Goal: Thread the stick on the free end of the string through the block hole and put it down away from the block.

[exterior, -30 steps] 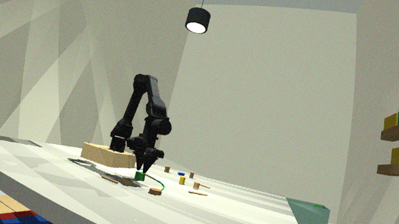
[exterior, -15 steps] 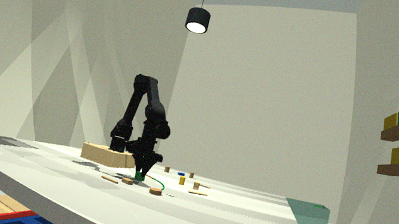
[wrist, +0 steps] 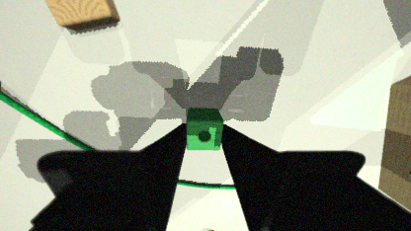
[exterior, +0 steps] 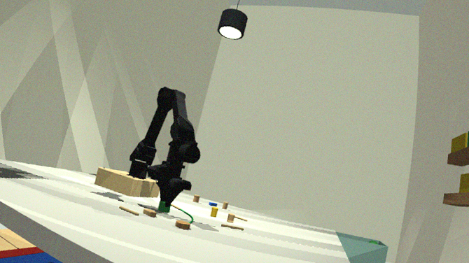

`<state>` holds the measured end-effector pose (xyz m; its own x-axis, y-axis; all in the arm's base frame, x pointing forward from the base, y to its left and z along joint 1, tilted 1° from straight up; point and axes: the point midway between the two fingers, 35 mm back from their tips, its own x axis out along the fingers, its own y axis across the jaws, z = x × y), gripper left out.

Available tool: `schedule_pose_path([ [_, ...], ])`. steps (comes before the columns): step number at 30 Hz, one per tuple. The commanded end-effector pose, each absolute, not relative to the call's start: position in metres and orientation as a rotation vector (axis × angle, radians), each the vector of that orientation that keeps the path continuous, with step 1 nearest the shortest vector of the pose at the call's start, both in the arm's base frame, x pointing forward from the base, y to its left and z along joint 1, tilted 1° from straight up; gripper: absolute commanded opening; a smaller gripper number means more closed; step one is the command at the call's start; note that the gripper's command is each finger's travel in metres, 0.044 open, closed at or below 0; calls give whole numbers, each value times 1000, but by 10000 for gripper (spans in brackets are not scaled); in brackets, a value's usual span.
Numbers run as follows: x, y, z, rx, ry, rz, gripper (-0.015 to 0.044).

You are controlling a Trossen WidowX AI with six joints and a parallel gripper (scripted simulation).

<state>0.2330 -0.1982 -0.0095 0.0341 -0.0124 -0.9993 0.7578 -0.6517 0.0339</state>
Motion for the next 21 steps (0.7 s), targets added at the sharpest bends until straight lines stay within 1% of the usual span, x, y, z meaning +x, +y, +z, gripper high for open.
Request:
schedule_pose_path([
  [1,233,-198,-9,1726,757,-1677,0],
  [21,233,-198,4,1726,757,-1678,0],
])
